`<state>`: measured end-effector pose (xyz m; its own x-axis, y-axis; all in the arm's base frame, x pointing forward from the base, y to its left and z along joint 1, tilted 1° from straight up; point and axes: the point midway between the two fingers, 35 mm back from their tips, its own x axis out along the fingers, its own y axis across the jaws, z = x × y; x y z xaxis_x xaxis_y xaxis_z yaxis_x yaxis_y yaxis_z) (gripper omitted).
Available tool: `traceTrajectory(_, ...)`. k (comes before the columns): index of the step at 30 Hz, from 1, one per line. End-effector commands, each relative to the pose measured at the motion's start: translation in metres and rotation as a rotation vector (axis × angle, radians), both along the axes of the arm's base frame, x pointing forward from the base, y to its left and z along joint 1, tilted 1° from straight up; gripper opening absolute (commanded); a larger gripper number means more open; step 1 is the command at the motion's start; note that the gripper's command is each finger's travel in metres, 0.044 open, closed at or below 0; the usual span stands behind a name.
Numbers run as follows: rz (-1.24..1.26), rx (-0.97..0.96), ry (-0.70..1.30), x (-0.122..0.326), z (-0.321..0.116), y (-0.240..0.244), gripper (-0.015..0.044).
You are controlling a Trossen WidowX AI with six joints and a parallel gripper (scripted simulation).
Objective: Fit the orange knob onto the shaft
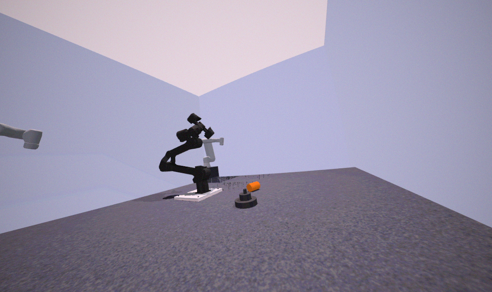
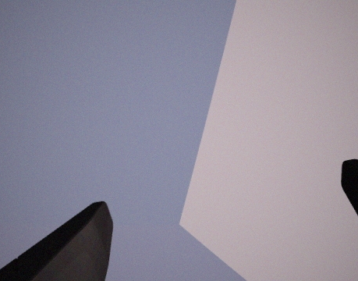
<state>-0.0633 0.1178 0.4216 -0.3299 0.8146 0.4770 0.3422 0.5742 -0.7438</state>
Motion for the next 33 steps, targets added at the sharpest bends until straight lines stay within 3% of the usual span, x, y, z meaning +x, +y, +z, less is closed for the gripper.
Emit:
traceTrajectory(1,-0.001,0.004,0.019,0.004,0.001,0.001,0.0426)
traceTrajectory(8,-0.064,0.011,0.599,0.133,0.036,0.028,0.044)
traceTrajectory(15,-0.233,-0.064,1.119,0.255,0.003,0.06,0.044)
traceTrajectory(24,-0.571,-0.283,1.661,0.352,-0.108,0.082,0.044)
traceTrajectory(33,-1.065,-0.751,2.074,0.365,-0.251,0.064,0.044)
